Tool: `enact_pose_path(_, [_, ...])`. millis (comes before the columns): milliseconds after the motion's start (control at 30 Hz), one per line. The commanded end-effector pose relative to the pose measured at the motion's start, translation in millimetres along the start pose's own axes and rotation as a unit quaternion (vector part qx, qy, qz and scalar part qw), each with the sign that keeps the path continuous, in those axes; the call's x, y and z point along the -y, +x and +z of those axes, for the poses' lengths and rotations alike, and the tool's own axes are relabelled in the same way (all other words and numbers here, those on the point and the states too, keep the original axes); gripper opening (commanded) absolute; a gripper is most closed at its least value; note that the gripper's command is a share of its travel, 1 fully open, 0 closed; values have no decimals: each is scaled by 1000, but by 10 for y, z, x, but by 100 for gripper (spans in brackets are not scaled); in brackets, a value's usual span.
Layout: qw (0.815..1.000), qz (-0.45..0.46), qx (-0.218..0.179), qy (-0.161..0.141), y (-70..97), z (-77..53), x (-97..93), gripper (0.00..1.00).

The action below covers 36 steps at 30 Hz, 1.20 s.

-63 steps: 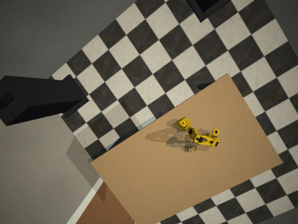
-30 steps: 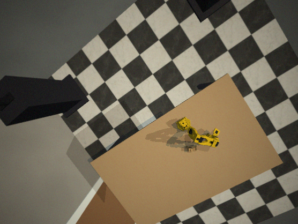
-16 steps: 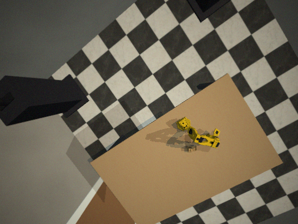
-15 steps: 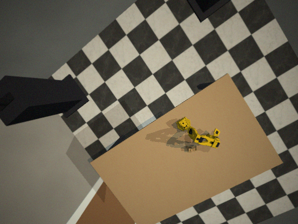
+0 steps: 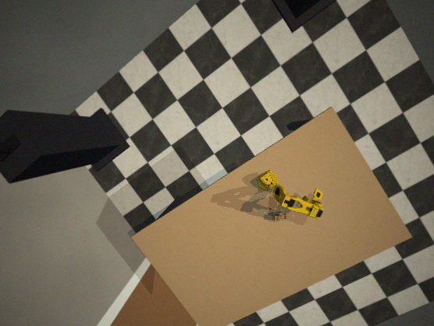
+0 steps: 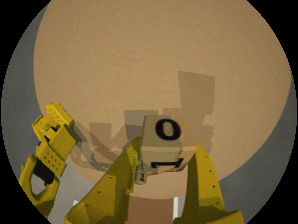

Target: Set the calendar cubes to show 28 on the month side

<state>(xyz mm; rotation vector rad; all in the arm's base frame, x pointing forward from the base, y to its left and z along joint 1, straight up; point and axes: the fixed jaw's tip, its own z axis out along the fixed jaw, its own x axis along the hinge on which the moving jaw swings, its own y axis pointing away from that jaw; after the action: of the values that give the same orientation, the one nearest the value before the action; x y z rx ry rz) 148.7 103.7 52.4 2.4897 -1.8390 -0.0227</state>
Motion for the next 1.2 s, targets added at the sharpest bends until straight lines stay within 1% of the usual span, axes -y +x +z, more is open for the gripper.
enact_pose_path(0, [999,-1,12,35,-17,-165,63,0])
enact_pose_path(733, [999,-1,12,35,-16,-166,63,0])
enact_pose_path(833, [999,6,12,35,10,-166,71,0])
enact_pose_path(933, [999,33,12,35,107,-166,98,0])
enact_pose_path(1000, [997,63,12,35,219,-165,123,0])
enact_pose_path(1067, [994,102,13,34,364,-164,144,0])
enact_pose_path(1167, [985,172,13,34,626,-160,154,0])
